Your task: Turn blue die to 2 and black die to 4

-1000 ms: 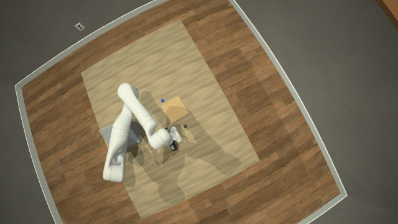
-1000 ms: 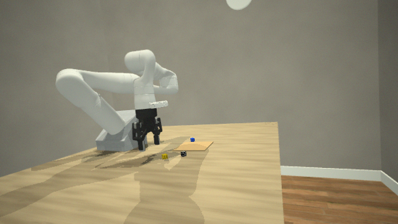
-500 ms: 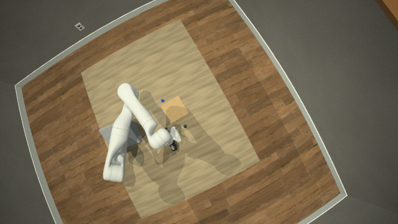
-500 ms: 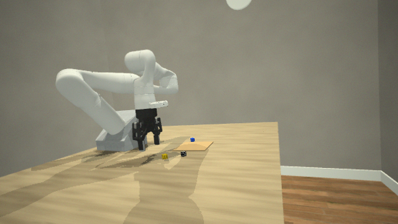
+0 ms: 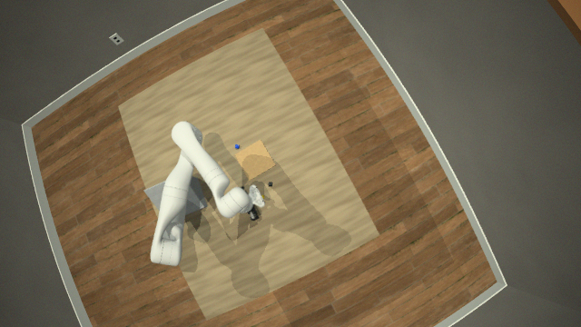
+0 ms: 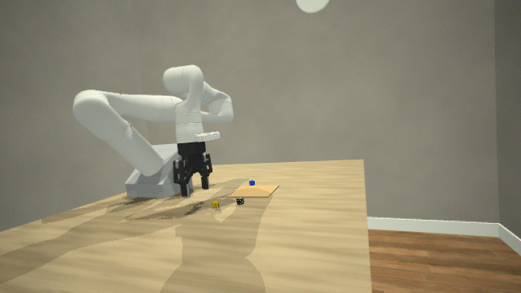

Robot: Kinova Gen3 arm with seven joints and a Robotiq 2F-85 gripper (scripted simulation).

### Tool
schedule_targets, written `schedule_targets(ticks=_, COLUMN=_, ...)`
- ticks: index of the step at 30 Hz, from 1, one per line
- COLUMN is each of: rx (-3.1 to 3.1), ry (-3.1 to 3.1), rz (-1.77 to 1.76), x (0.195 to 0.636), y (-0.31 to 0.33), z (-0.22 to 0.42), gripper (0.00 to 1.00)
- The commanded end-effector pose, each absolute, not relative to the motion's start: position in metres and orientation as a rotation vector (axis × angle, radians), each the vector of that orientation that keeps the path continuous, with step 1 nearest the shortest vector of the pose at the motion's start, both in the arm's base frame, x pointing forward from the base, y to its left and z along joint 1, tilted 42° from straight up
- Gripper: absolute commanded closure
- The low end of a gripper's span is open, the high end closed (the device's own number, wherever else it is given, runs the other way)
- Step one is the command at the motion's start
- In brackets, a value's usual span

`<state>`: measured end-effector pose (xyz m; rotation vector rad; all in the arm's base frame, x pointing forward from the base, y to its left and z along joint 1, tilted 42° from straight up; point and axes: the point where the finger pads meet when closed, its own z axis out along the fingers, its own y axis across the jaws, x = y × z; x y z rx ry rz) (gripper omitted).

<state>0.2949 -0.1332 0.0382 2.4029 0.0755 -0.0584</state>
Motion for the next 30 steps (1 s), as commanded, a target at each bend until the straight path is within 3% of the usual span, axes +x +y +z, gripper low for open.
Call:
schedule_targets(ticks=1, rx=2.403, ry=0.076, rz=-0.057, x=0.295, y=-0.133, z=0.038, gripper=0.00)
schedule_targets(ticks=11, rx=2.403, ry=0.076, rz=-0.057, x=0.300, y=-0.131, z=0.036, gripper=0.00)
schedule_targets(ticks=30, rx=2.403, ry=0.076, rz=-0.057, x=0.351, y=-0.105, z=0.012, gripper=0.00)
